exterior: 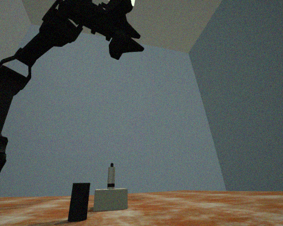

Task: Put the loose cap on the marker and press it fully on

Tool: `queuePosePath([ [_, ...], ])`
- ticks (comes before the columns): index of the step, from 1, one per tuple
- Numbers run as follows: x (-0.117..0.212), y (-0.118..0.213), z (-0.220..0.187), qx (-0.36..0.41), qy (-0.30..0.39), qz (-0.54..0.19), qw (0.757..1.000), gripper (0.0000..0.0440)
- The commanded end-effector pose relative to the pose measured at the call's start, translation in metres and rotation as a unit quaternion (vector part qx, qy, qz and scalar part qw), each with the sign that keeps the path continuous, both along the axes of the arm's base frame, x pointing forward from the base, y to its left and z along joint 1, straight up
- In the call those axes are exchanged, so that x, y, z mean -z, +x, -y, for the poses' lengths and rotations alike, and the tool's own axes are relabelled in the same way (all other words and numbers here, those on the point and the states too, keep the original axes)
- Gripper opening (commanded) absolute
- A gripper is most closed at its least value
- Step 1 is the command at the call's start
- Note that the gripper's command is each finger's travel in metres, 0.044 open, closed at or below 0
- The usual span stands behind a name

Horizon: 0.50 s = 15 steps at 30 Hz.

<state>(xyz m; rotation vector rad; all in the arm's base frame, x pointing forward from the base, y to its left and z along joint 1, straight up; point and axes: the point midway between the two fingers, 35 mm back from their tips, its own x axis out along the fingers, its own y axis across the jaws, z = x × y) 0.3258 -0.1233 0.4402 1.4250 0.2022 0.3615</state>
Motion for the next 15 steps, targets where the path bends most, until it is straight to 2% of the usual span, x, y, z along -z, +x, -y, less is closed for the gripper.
queuePosePath([
  [1,0.002,0.002,0.001,0.005,0.004,-0.01,1.0,0.0318],
  [15,0.026,0.01,0.003,0.024,0.034,-0.075,0.996,0.0322],
])
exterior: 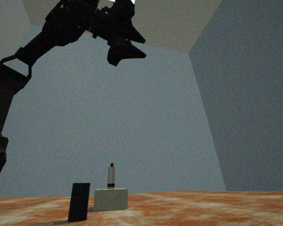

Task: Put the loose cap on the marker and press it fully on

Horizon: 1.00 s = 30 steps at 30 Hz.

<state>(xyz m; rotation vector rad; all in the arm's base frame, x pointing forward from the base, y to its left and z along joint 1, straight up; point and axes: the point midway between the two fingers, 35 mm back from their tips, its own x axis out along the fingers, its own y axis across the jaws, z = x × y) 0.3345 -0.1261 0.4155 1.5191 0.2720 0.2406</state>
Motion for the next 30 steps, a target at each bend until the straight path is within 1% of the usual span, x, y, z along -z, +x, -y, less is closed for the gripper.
queuePosePath([
  [1,0.004,0.002,0.0,0.004,0.003,-0.012,1.0,0.0323],
  [16,0.035,0.006,-0.002,0.021,0.03,-0.09,0.995,0.0323],
  [30,0.067,0.006,-0.005,0.035,0.048,-0.167,0.984,0.0323],
])
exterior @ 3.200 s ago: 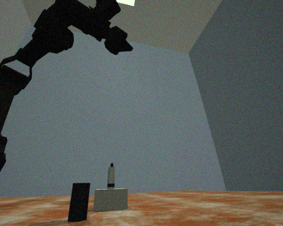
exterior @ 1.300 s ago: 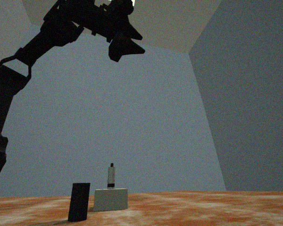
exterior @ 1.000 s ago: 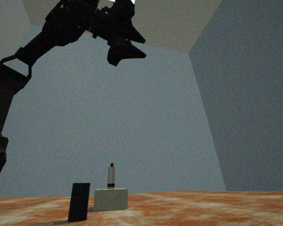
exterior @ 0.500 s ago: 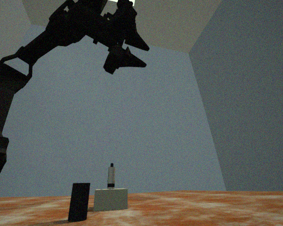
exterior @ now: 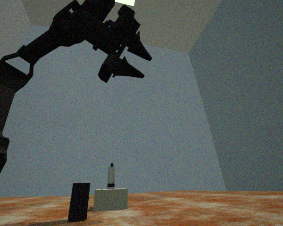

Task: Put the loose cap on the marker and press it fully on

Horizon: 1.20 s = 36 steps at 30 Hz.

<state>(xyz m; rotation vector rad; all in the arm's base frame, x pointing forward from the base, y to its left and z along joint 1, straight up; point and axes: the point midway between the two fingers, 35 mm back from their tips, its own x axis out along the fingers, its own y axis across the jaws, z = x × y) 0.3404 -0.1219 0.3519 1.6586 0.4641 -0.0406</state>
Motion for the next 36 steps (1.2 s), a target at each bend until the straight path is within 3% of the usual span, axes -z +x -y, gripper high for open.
queuePosePath([
  [1,0.006,0.0,-0.001,0.003,0.0,-0.016,1.0,0.0323],
  [36,0.089,-0.02,-0.006,0.027,0.014,-0.229,0.973,0.0323],
])
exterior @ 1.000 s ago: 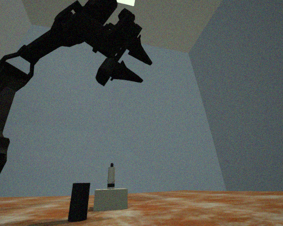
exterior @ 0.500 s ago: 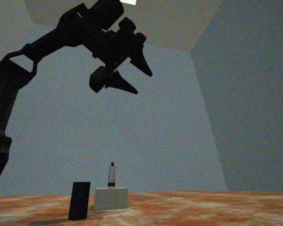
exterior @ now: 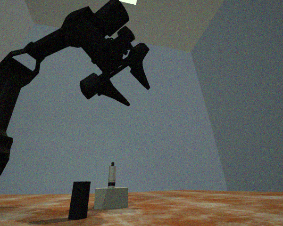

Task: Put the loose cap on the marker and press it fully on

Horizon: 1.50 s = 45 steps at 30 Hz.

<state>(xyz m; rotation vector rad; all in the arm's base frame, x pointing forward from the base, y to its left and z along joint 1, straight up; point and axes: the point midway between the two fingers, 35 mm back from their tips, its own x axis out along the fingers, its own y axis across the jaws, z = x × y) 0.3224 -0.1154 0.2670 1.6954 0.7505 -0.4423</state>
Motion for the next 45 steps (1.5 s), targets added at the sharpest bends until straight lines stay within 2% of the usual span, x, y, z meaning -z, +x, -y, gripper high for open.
queuePosePath([
  [1,0.007,-0.002,0.0,0.0,-0.002,-0.02,1.0,0.0323],
  [22,0.054,-0.025,0.001,0.004,-0.01,-0.157,0.987,0.0324],
  [45,0.1,-0.05,0.008,-0.003,-0.032,-0.299,0.954,0.0326],
])
